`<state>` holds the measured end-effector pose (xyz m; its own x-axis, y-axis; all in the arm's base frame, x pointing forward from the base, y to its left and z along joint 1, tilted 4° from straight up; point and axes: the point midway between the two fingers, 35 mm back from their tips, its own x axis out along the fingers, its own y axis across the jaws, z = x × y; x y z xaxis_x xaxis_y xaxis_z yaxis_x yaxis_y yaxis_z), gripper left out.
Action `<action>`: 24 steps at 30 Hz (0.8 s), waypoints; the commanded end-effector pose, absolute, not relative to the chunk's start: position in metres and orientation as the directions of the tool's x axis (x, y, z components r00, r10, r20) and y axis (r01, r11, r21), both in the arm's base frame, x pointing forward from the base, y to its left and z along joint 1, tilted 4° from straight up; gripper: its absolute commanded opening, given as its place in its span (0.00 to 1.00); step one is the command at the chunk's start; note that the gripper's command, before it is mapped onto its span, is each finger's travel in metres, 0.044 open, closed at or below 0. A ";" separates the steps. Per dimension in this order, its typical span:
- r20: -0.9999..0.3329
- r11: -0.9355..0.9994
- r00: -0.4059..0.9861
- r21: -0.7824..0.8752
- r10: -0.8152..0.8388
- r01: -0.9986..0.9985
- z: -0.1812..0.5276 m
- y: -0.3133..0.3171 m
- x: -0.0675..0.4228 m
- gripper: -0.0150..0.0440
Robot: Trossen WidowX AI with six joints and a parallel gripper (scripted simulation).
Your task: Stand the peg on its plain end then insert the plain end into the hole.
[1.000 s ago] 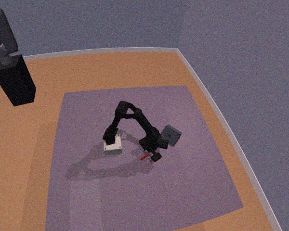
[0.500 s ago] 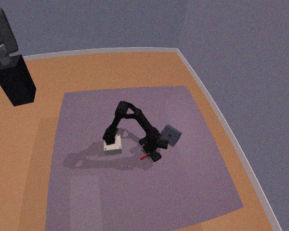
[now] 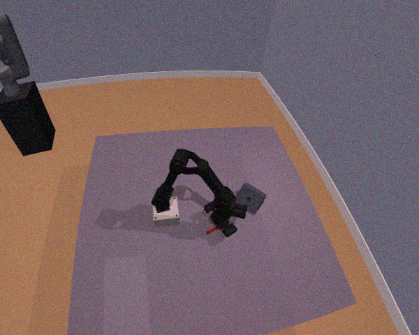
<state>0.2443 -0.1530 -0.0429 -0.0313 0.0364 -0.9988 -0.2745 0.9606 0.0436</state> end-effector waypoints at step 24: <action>-0.986 0.961 0.141 0.043 0.085 -0.275 -0.031 -0.156 0.237 0.34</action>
<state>0.2390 -0.1558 -0.0327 0.1153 0.0753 -0.9905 -0.2712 0.9616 0.0415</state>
